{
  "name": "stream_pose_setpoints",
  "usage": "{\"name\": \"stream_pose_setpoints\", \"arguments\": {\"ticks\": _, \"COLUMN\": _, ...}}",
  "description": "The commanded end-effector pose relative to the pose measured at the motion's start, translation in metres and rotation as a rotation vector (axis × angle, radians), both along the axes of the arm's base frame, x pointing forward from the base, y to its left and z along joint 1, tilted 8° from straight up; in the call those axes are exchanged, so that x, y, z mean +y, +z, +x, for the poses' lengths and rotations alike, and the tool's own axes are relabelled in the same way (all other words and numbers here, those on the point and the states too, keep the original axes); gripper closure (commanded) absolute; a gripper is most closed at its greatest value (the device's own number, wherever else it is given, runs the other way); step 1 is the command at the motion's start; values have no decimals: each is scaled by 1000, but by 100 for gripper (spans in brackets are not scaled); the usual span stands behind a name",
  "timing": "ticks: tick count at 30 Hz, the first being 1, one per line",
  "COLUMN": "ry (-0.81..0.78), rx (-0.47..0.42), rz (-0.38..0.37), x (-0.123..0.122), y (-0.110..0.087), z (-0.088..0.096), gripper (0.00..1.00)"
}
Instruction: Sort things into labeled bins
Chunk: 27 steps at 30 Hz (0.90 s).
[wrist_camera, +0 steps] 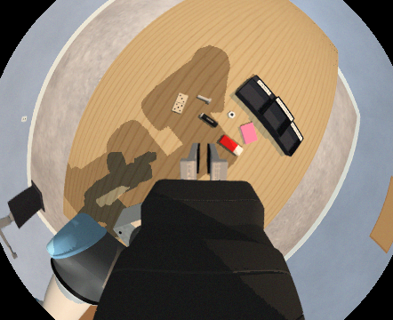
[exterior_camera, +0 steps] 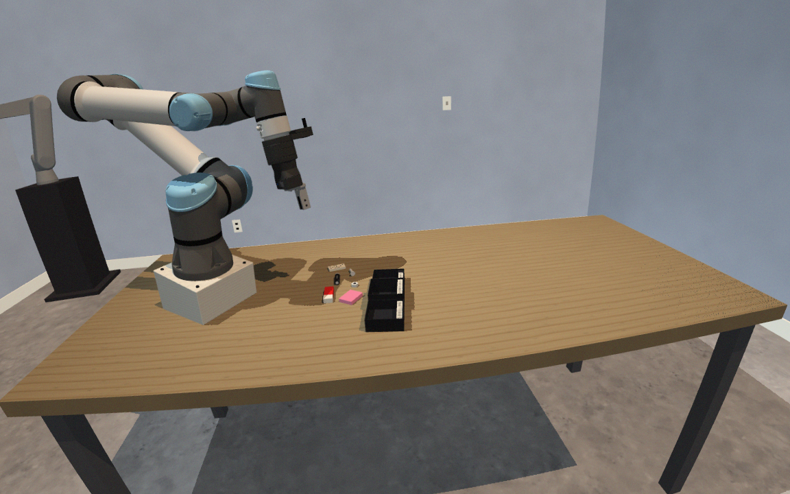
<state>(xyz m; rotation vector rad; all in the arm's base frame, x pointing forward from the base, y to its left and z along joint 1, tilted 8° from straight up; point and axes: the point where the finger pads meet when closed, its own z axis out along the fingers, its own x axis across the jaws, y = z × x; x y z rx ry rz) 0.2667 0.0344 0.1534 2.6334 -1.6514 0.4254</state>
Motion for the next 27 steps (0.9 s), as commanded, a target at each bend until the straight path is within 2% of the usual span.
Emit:
{"name": "stream_pose_setpoints", "arguments": {"ticks": 1, "ry": 153, "rx": 25, "rz": -25, "x": 0, "y": 4, "z": 5, "gripper": 69}}
{"name": "stream_pose_setpoints", "arguments": {"ticks": 27, "ry": 627, "rx": 114, "rz": -116, "x": -3, "y": 9, "z": 16, "gripper": 69}}
